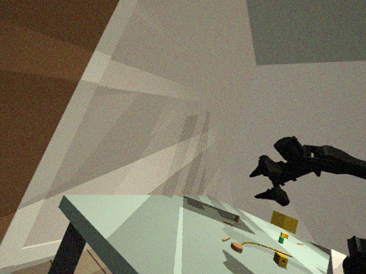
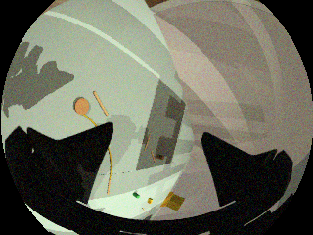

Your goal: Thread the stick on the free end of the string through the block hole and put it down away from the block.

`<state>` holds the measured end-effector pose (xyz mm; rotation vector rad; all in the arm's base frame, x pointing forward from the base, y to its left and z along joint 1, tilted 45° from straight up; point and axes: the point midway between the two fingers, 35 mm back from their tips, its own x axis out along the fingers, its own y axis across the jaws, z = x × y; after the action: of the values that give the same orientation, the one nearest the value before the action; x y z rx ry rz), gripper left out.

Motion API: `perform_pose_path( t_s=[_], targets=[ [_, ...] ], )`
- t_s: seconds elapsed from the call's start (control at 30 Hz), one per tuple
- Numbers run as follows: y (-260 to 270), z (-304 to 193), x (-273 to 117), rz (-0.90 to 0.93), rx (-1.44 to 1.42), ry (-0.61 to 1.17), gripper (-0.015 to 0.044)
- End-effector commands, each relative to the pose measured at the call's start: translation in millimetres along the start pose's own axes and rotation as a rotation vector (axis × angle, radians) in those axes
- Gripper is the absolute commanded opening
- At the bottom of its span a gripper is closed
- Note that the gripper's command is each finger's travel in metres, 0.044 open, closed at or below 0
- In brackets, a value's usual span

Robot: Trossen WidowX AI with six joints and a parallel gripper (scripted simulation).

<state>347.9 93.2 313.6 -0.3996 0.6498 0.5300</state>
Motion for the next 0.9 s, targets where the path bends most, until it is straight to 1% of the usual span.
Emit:
perform_pose_path(
  t_s=[0.0,0.13,0.27,0.4,0.53,0.6,0.87],
  targets=[
    [36.4,-58.9,33.5,0.271,-0.405,0.098,0.0440],
    [56.7,-87.0,42.3,0.428,-0.614,0.081,0.0440],
    [77.6,-113.4,46.4,0.584,-0.807,0.017,0.0440],
    [98.6,-137.2,46.3,0.727,-0.980,-0.096,0.0440],
    [119.3,-158.0,42.5,0.843,-1.131,-0.256,0.0440],
    [127.4,-165.4,40.1,0.879,-1.186,-0.332,0.0440],
    [128.3,-166.2,39.8,0.883,-1.192,-0.342,0.0440]
  ],
)
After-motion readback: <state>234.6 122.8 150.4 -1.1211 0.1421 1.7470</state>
